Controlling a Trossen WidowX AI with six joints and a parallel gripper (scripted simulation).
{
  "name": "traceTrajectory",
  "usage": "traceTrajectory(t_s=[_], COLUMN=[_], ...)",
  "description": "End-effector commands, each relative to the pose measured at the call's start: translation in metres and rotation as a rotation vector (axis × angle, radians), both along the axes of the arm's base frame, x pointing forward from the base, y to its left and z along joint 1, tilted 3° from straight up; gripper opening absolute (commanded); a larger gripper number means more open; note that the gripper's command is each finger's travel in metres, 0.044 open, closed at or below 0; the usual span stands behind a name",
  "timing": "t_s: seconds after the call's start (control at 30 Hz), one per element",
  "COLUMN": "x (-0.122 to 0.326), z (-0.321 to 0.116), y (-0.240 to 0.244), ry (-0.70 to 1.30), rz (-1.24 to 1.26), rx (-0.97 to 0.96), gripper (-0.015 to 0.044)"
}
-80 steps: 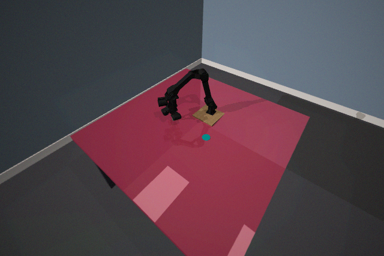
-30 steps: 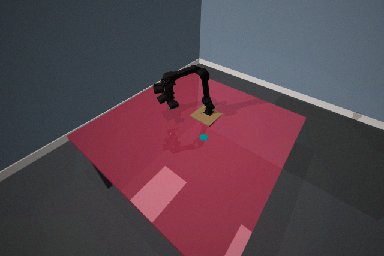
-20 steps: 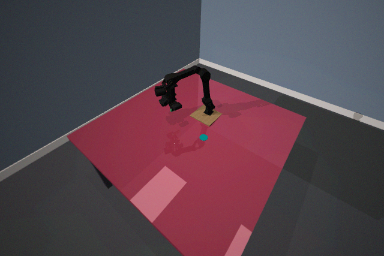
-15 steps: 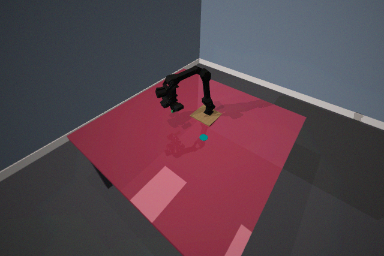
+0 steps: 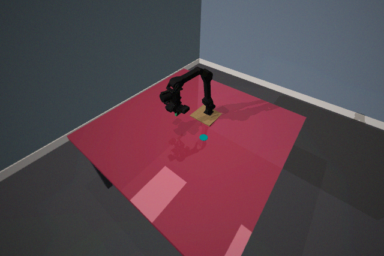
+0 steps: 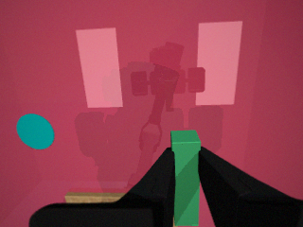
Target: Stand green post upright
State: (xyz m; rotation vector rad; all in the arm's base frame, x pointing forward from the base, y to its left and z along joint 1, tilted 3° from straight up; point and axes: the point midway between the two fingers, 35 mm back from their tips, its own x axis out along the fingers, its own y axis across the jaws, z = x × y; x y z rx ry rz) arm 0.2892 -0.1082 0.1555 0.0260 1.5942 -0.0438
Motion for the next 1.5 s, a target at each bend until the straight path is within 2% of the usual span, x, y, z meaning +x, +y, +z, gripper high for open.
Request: traceTrajectory(t_s=[0.0,1.47], x=[0.002,0.000], z=[0.001,0.009], y=[0.013,0.149], ry=[0.000,0.002], rz=[0.065,0.770], rx=[0.007,0.036], gripper=[0.0023,0.0023])
